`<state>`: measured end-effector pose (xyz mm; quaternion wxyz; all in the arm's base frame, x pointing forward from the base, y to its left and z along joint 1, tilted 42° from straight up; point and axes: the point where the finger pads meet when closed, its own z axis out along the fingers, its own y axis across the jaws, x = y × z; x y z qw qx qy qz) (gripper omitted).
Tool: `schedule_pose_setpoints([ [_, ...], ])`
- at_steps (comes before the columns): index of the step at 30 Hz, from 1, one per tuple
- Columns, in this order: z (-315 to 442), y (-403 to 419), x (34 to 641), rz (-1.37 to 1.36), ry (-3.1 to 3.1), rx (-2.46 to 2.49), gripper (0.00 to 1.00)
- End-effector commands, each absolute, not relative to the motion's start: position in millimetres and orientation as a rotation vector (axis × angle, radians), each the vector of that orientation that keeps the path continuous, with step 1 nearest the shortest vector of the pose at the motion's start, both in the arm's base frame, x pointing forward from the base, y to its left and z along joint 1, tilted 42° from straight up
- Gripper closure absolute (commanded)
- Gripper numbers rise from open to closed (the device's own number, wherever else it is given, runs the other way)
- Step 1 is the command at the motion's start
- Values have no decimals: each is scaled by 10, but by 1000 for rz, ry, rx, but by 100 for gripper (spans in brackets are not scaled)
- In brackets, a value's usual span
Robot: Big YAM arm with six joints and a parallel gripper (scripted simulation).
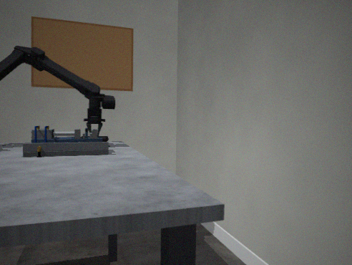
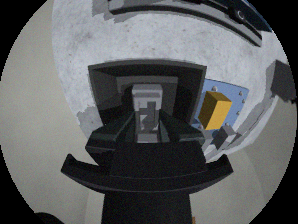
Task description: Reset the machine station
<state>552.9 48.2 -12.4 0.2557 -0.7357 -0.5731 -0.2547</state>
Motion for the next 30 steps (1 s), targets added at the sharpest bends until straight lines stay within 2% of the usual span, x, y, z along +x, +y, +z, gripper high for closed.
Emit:
schedule_pose_setpoints([
  [1,-48,474,5648,-729,-1572,-2003,100],
  [2,-48,474,5648,-729,-1572,-2003,36],
  [30,-48,474,5648,-730,-1573,-2003,36],
])
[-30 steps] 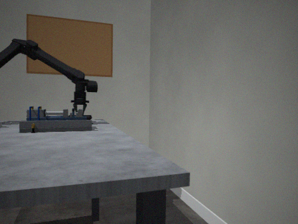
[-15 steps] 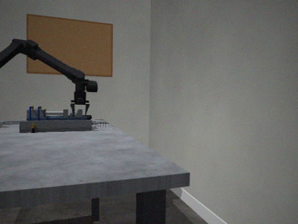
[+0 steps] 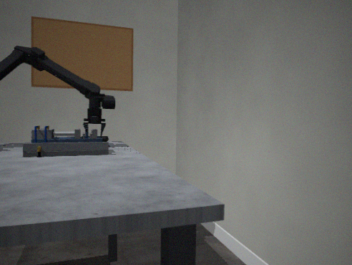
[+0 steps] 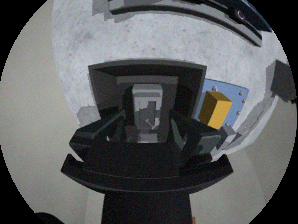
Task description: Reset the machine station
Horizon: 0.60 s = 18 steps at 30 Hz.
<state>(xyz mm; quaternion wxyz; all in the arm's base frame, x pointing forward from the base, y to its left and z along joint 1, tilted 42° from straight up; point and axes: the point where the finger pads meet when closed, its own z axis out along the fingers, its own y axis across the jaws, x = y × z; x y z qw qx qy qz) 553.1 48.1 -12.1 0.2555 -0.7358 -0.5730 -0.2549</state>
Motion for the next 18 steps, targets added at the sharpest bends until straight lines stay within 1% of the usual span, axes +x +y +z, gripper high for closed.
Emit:
schedule_pose_setpoints([
  [1,-48,474,5648,-730,-1573,-2003,36],
  [12,-16,442,5658,-736,-1575,-2004,36],
  [18,164,276,5680,-752,-1579,-2012,36],
])
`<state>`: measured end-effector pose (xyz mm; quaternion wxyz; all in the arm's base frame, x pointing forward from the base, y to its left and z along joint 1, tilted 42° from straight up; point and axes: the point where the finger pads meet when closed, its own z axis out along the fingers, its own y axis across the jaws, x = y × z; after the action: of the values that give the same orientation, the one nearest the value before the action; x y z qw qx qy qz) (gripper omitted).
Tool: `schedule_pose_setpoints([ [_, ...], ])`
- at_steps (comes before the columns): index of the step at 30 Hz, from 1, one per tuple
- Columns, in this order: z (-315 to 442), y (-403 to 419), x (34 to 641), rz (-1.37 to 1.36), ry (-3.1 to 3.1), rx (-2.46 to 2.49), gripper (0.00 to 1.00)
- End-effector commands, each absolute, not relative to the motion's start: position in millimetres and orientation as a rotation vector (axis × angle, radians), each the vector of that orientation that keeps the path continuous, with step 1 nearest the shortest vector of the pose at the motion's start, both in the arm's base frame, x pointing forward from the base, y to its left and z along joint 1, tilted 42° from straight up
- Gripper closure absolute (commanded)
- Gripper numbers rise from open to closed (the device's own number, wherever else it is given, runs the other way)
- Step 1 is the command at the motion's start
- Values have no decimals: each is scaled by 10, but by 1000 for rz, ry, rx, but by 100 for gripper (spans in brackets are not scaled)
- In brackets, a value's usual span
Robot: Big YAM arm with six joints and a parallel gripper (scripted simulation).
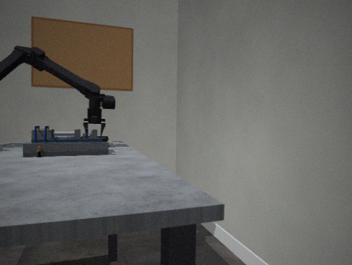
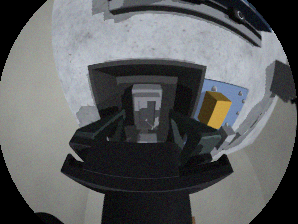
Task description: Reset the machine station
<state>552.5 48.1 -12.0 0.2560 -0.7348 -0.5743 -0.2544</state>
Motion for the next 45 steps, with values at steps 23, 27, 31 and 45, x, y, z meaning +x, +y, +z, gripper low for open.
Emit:
schedule_pose_setpoints([
  [23,1001,-475,5570,-761,-1587,-2021,36],
  [27,1076,-541,5557,-761,-1588,-2022,36],
  [31,1125,-584,5550,-761,-1589,-2022,36],
  [45,1109,-596,5498,-749,-1578,-2021,100],
])
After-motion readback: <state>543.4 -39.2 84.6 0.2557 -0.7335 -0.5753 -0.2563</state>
